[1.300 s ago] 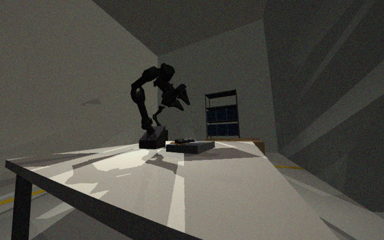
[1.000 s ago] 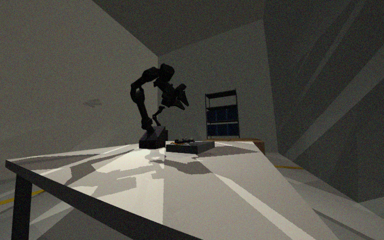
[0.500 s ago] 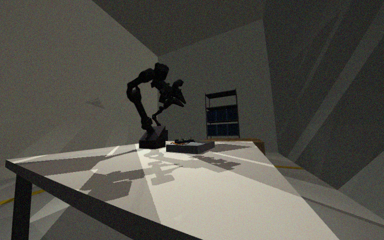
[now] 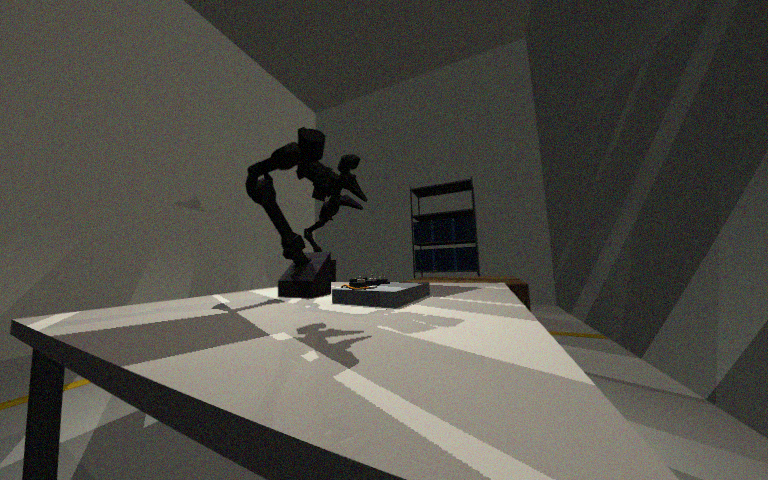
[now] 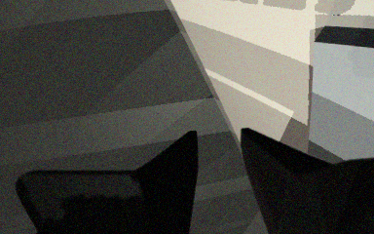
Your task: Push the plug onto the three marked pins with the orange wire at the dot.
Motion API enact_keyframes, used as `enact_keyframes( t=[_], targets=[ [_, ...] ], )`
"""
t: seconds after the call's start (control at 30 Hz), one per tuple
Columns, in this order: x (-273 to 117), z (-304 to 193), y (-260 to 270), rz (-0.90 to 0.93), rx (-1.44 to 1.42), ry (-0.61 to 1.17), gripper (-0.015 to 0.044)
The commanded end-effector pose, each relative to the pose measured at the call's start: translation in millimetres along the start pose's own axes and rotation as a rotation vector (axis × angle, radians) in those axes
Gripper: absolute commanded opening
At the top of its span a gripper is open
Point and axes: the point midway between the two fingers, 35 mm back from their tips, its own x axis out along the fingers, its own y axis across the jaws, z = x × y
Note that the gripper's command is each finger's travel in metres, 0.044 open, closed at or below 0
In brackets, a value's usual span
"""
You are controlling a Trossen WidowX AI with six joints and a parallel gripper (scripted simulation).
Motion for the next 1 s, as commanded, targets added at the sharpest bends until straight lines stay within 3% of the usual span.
enact_keyframes(
  t=[0.0, 0.97],
  targets=[
    [-7, -1, 0, 0.047, -0.079, -0.009, 0.0115],
    [-45, -5, -16, 0.278, -0.56, -0.17, 0.0115]
  ],
)
